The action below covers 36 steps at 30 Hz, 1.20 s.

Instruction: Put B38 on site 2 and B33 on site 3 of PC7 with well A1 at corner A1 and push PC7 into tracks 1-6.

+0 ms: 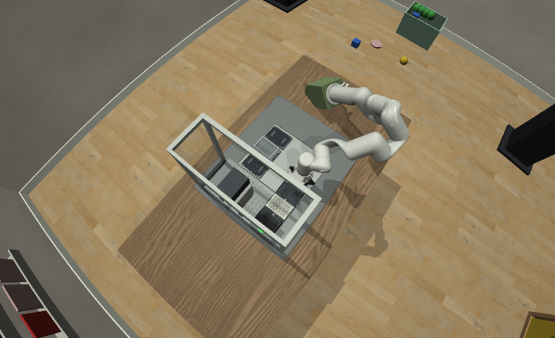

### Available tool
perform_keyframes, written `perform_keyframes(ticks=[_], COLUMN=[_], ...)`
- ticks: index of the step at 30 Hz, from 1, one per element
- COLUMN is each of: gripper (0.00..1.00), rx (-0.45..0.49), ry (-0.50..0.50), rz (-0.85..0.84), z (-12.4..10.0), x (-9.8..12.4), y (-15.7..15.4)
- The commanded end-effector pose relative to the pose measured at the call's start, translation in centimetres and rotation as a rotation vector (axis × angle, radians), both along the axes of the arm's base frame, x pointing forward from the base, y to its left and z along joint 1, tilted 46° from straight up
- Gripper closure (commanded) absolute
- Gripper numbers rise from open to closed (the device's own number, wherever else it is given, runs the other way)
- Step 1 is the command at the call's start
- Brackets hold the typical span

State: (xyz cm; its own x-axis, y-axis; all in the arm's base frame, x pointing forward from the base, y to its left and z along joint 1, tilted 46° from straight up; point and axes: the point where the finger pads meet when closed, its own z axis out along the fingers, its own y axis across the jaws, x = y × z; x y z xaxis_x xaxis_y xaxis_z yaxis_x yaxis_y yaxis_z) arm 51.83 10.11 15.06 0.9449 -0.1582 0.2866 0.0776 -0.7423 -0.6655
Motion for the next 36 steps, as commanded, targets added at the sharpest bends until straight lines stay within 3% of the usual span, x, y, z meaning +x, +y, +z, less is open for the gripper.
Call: perform_keyframes(ticks=[1,21,36], gripper=[0.18,0.18,0.18], rx=[0.000,0.000,0.000], ry=[-0.003,-0.003,-0.003], rz=[-0.002,-0.001,-0.001], z=[0.1,-0.1,1.4], x=[0.1,-0.6,-1.3], y=[-0.1,0.0,-1.4])
